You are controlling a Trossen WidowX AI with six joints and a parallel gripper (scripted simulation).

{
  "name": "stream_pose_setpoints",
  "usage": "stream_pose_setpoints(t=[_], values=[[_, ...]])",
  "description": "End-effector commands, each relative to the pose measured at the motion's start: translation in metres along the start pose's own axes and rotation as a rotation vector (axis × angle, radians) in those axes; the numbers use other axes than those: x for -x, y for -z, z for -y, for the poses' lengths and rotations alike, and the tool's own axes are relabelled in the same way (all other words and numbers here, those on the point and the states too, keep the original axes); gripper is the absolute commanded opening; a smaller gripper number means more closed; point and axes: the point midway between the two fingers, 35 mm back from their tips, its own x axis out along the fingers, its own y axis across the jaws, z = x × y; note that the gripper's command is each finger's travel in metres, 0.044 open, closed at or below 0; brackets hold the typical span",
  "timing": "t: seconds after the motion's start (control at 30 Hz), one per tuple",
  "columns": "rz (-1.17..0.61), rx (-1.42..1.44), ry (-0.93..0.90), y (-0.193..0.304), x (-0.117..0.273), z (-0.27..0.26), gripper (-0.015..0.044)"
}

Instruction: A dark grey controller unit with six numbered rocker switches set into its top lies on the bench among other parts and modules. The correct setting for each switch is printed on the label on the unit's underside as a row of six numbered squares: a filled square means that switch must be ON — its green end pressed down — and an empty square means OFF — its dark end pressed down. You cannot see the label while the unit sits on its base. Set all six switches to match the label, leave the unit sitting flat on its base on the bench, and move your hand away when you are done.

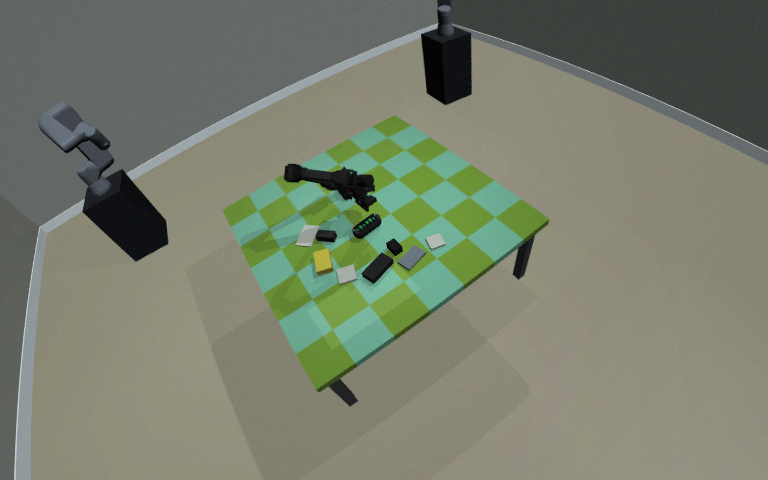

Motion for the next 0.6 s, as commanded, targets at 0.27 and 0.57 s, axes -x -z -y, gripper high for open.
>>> stream_pose_setpoints(t=[0.27, 0.57], values=[[0.005, -0.003, -0.010, 0.003, 0.001, 0.003, 0.0053], [0.070, -0.034, -0.143, 0.047, 0.005, 0.039, 0.0289]])
